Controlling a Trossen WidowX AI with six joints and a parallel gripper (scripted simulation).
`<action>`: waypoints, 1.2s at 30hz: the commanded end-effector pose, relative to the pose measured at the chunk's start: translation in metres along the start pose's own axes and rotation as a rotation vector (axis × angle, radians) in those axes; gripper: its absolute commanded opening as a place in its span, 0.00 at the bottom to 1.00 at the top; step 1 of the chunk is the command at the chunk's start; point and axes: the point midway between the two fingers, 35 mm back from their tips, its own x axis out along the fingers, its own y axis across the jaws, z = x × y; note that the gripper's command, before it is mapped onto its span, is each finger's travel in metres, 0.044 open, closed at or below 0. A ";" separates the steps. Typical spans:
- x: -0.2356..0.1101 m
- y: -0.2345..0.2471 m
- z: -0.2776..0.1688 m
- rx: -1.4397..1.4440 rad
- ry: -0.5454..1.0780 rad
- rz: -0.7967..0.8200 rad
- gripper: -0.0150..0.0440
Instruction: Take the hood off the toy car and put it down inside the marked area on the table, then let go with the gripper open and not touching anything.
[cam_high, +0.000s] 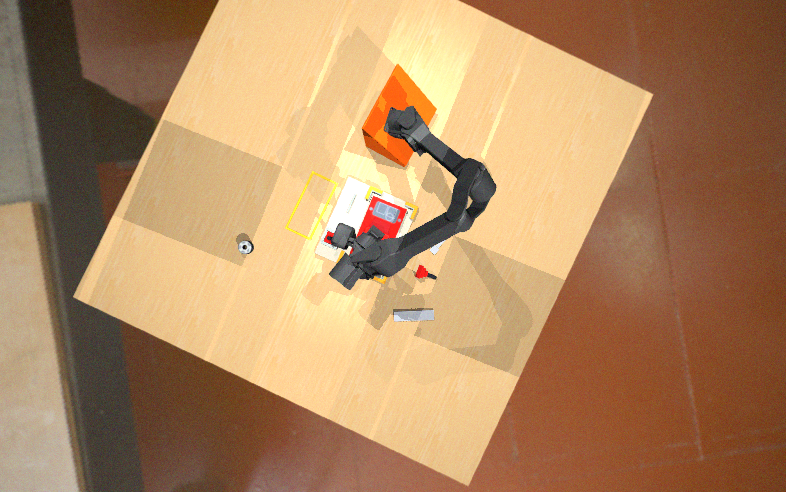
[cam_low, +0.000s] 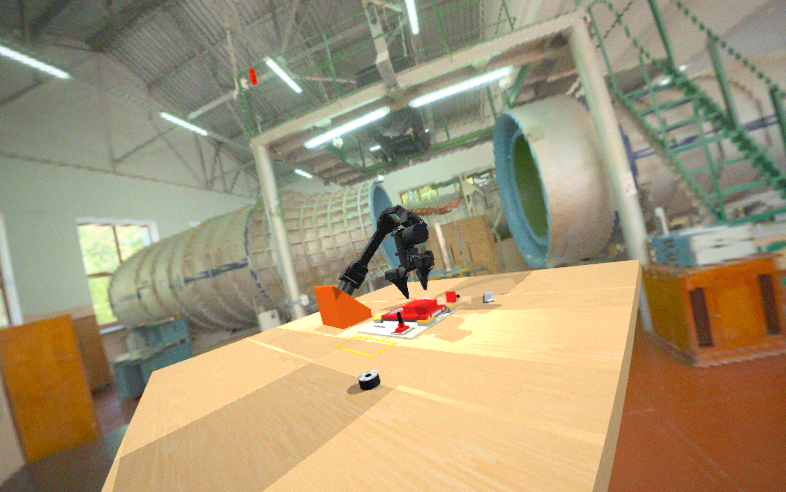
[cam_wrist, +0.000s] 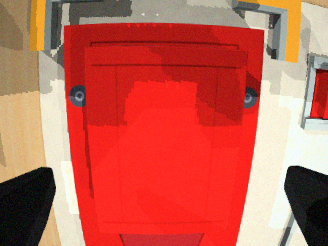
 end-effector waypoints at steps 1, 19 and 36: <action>0.006 0.000 -0.002 0.007 0.006 0.005 1.00; 0.018 0.001 -0.002 0.007 0.006 0.007 1.00; 0.028 0.002 -0.002 0.007 0.006 0.008 1.00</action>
